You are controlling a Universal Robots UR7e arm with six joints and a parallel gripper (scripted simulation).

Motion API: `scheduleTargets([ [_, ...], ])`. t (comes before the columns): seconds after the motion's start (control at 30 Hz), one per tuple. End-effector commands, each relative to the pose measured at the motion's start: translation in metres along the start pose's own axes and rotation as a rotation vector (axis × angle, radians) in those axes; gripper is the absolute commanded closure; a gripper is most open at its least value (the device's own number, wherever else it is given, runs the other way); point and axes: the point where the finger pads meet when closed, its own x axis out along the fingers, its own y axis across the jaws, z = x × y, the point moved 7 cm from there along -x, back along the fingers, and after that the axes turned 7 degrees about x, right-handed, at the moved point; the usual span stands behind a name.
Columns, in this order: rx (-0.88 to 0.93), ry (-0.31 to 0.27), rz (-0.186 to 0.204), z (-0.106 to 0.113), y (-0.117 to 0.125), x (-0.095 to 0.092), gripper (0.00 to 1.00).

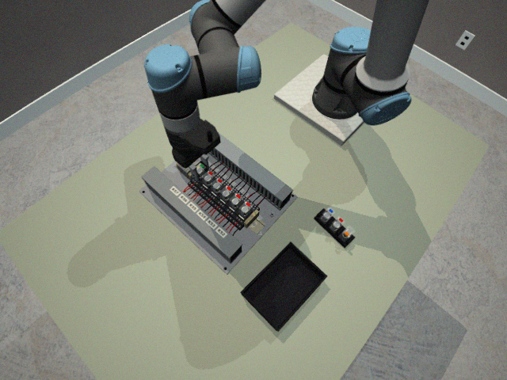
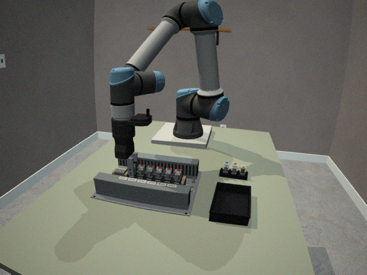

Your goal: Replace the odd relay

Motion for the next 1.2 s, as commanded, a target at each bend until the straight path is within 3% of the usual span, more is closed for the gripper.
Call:
scheduleTargets([
  [0.0, 0.000, -0.001, 0.001, 0.0001, 0.0003, -0.0005, 1.00],
  [1.17, 0.000, -0.001, 0.002, 0.0001, 0.0003, -0.0065, 1.00],
])
